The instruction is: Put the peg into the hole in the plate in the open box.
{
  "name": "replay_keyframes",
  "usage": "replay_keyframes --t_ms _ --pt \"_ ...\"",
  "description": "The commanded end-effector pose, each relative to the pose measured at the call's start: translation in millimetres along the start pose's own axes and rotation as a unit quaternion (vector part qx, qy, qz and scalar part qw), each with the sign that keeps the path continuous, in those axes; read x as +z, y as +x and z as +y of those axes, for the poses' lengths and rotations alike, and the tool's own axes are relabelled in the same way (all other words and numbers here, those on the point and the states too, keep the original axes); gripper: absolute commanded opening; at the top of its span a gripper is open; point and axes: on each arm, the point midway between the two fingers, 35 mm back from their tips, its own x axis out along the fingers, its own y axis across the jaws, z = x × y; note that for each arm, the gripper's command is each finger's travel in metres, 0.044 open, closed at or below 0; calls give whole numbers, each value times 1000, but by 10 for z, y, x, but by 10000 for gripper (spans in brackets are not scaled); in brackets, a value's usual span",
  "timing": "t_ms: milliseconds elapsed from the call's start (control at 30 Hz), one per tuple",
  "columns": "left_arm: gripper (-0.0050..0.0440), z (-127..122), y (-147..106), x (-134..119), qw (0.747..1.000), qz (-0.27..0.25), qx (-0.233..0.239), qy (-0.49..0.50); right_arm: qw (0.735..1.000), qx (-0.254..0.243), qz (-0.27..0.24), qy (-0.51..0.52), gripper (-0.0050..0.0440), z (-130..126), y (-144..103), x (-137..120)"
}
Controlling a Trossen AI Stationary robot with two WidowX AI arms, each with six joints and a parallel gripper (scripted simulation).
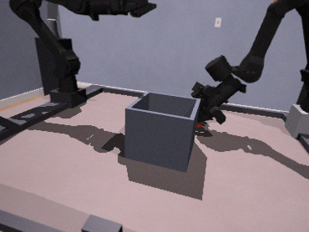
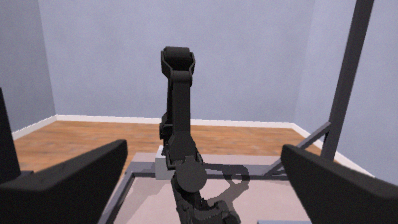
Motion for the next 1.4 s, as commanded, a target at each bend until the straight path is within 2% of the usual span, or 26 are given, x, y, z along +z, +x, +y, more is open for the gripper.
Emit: replay_keyframes --t_ms 0,167,200,467,567,600,1367 --pt "440 5 -13 85 1000 -10 1 0 1000 -3 -15 -1 125 -13 76 119" --pt "440 5 -13 85 1000 -10 1 0 1000 -2 -14 -1 125 -9 67 111" --pt "440 5 -13 83 1000 -10 1 0 1000 -3 -15 -1 125 -13 140 119" --pt "440 5 -13 85 1000 -10 1 0 1000 -2 -14 -1 125 -11 276 116" --pt "440 5 -13 85 1000 -10 1 0 1000 -3 -19 -2 125 -25 188 151" --pt "440 5 -13 85 1000 -10 1 0 1000 -4 -22 -3 85 -29 198 181" --pt "440 5 -13 85 1000 -10 1 0 1000 -3 -19 -2 86 -24 193 153"
